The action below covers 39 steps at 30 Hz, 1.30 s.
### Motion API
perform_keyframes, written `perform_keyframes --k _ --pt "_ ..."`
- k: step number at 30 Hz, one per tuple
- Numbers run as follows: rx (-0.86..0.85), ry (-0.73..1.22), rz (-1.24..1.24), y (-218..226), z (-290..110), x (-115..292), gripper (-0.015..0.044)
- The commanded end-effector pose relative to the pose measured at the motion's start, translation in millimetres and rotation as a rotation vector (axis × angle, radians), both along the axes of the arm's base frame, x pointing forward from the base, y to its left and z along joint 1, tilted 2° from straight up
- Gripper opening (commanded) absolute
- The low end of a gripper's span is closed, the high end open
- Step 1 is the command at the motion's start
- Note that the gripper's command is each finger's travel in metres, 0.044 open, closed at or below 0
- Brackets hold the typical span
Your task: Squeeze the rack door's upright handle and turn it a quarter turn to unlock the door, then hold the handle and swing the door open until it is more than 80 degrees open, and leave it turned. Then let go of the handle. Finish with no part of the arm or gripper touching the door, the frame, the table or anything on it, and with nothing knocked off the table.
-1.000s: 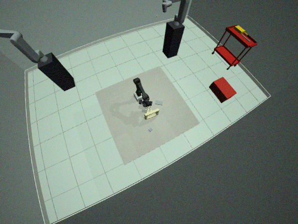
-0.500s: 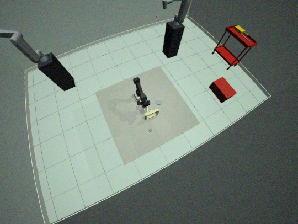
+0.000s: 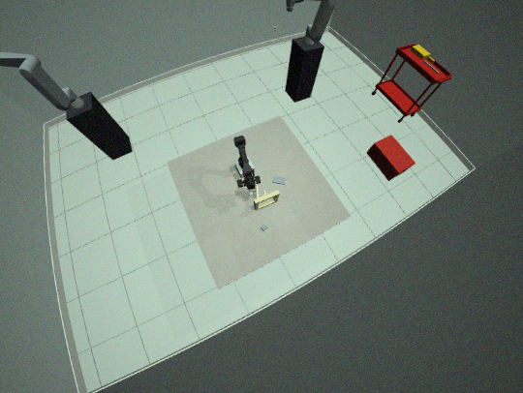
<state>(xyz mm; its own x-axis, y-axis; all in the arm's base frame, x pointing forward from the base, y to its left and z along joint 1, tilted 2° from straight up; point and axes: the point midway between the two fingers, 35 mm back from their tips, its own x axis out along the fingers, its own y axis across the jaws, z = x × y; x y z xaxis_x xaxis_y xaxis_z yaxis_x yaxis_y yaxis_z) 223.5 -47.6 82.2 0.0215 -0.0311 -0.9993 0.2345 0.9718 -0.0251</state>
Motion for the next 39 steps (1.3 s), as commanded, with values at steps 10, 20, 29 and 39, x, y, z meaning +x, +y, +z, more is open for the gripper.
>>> perform_keyframes --k 10,20,29,39 --pt "-0.009 0.002 0.18 -23.9 1.1 2.4 0.0012" --pt "-0.014 0.007 0.315 -43.5 2.0 6.3 0.0012" --pt "-0.016 0.009 0.363 -50.7 2.3 7.9 0.0012" --pt "-0.016 0.009 0.363 -50.7 2.3 7.9 0.0065"
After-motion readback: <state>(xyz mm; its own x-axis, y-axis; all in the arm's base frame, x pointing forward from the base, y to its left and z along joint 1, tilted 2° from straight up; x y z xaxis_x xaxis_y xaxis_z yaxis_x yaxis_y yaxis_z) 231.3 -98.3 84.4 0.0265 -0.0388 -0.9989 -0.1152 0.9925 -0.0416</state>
